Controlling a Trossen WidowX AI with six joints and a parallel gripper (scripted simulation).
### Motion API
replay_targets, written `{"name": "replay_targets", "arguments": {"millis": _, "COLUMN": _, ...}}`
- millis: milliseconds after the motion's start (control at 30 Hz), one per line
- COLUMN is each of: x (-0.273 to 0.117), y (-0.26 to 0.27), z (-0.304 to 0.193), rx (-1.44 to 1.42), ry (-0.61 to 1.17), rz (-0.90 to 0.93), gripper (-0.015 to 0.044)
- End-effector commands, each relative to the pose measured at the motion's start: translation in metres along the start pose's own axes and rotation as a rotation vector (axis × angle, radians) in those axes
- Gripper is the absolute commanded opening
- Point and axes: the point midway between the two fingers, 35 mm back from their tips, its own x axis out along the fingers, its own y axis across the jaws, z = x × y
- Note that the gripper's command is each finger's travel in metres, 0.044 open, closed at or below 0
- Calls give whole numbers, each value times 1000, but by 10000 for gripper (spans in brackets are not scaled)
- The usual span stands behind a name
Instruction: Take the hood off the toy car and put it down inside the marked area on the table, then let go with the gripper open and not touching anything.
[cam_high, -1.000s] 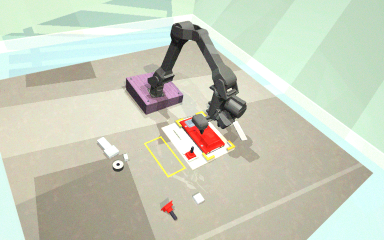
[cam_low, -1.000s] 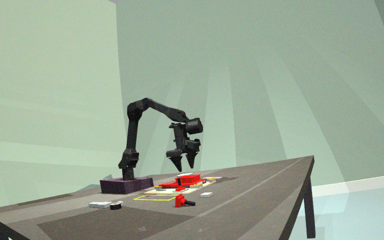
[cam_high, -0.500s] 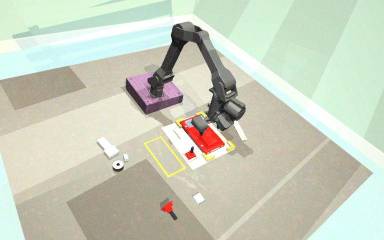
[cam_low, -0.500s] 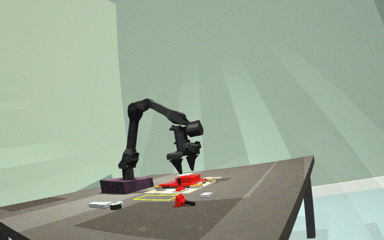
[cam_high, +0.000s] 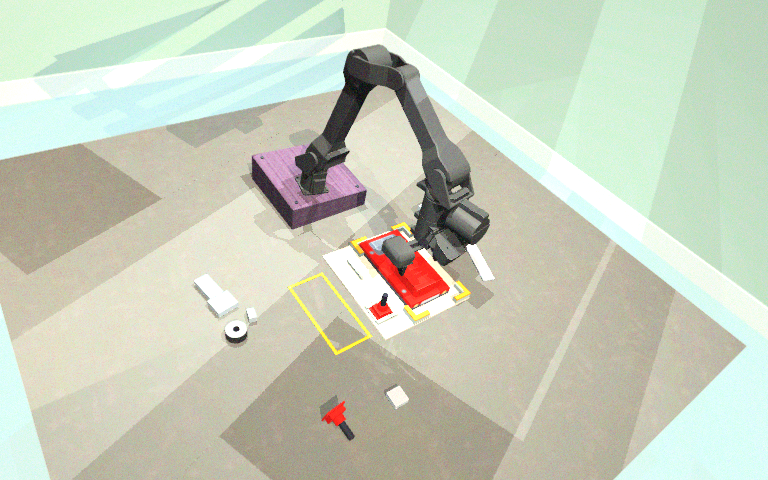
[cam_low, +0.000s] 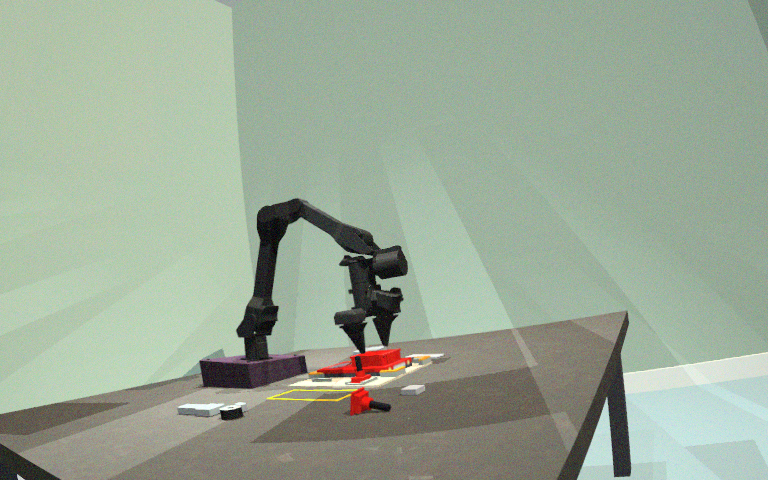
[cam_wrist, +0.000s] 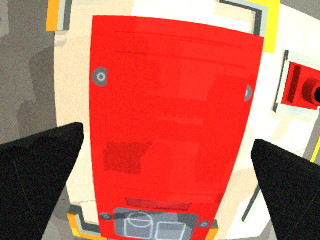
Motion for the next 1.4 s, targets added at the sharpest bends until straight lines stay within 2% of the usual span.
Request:
{"name": "replay_targets", "arguments": {"millis": 0, "x": 3, "y": -1, "z": -1, "rx": 3, "ry": 1, "rz": -5, "gripper": 440}}
{"name": "replay_targets", "arguments": {"millis": 1367, "x": 23, "y": -1, "z": -1, "rx": 3, "ry": 1, "rz": -5, "gripper": 440}}
